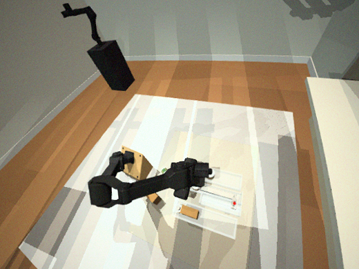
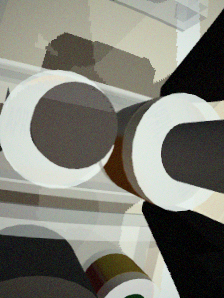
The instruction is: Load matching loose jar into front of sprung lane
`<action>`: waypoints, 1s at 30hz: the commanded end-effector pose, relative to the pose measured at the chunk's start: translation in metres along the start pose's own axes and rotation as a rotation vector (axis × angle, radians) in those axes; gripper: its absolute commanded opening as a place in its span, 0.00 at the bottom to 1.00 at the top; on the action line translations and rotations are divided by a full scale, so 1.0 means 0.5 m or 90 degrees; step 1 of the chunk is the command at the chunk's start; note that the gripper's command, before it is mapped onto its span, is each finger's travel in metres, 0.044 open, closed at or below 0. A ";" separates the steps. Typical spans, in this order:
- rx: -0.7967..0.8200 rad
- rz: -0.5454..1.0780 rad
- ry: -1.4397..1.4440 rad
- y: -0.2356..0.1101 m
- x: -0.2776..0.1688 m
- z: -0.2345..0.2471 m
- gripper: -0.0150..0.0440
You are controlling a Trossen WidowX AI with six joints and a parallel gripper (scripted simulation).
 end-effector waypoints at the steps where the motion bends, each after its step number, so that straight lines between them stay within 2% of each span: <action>1: -0.009 -0.012 0.008 0.001 0.009 -0.005 0.25; 30: -0.009 -0.012 0.008 0.017 0.007 -0.005 0.25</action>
Point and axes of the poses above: the point midway between the two fingers, 35 mm back from their tips, its own y axis out along the fingers, its own z axis across the jaws, x = y × z, the point moved 6 cm from there along -y, back along the fingers, and after that the axes turned 14 degrees about -y, right-handed, at the moved point
